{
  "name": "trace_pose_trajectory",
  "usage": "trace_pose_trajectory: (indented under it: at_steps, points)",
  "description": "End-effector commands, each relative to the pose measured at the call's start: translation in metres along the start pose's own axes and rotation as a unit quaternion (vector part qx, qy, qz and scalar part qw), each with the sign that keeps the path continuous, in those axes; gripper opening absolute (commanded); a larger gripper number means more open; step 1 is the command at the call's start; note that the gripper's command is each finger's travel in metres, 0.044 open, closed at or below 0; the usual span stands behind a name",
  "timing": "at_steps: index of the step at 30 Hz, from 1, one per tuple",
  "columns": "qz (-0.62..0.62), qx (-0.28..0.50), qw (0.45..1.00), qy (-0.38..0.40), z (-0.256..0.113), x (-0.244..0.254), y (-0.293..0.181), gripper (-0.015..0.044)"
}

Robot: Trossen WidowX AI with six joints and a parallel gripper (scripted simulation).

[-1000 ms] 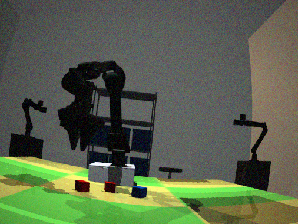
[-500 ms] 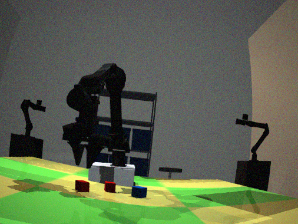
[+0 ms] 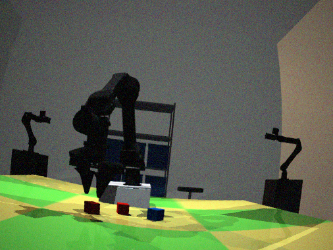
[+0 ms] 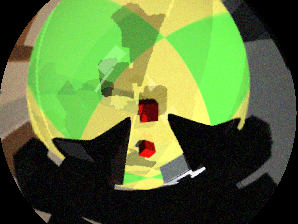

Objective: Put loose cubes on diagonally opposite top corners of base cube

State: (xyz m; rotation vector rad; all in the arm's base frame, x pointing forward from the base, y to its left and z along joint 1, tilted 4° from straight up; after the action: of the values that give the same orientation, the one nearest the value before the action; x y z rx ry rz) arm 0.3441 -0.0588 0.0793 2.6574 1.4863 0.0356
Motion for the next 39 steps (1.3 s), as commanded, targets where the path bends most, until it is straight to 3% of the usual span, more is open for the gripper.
trace_pose_trajectory:
  at_steps: [1,21,27,39]
  points:
    - [-0.002,0.004,1.000,-0.004,0.008,-0.001,-0.001,0.0265]
    - [-0.002,0.004,1.000,-0.004,0.036,-0.001,-0.002,0.0265]
    - [-0.002,0.004,1.000,-0.004,0.036,-0.001,-0.002,0.0107]
    - [-0.019,-0.014,1.000,0.002,0.025,0.004,0.006,0.0105]
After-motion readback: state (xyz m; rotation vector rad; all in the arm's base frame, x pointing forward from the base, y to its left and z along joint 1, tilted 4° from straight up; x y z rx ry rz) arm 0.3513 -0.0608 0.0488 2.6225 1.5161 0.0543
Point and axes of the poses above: the point midway between the two fingers, 35 mm back from their tips, its own z axis out along the fingers, its own x axis across the jaws, y = z × x, the point moved 5 cm from there along -z, back along the fingers, and after that the axes turned 4 degrees about -z, right-handed, at the moved point
